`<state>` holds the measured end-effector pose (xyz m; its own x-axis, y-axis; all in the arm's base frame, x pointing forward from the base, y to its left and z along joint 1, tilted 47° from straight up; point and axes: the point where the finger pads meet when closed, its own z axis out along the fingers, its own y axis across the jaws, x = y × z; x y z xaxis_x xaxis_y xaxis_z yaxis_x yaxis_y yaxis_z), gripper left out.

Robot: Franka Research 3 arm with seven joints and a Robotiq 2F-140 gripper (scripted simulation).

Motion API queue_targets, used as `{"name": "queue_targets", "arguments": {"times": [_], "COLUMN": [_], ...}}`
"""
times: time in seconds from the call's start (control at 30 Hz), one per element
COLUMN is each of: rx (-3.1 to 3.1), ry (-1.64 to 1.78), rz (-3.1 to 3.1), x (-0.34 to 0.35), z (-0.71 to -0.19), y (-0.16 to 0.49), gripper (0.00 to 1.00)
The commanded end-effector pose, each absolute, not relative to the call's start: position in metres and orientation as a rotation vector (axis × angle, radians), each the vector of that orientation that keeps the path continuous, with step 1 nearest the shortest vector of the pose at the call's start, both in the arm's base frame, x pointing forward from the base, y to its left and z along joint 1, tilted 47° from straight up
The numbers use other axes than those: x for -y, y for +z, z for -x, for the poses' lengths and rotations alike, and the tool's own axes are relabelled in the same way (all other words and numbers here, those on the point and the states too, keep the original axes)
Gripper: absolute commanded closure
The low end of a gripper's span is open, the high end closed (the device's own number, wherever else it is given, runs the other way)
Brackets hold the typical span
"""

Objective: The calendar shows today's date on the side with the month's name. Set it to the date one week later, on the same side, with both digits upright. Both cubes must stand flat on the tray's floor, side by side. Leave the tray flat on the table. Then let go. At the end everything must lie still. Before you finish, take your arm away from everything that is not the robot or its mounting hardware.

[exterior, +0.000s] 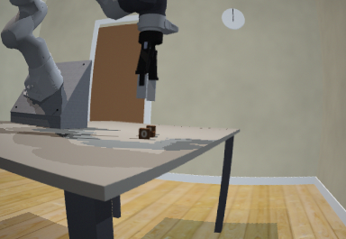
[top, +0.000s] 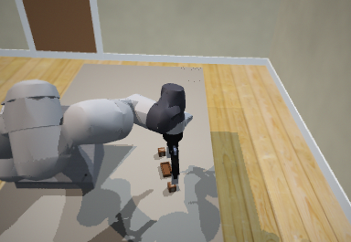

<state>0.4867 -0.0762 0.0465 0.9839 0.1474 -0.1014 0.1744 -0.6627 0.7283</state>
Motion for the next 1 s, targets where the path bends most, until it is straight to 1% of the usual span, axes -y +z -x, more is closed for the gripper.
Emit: {"name": "queue_targets", "arguments": {"times": [0.0,0.03,0.97], "rx": [-0.367,-0.367,-0.367], "ry": [-0.113,-0.113,-0.113], "rz": [-2.292,-2.292,-2.292], "x": [0.0777,0.0777,0.0777], "z": [-0.4865,-0.4865,-0.4865], "y": [0.0483,0.0483,0.0483], "gripper": [0.0,0.71,0.71]}}
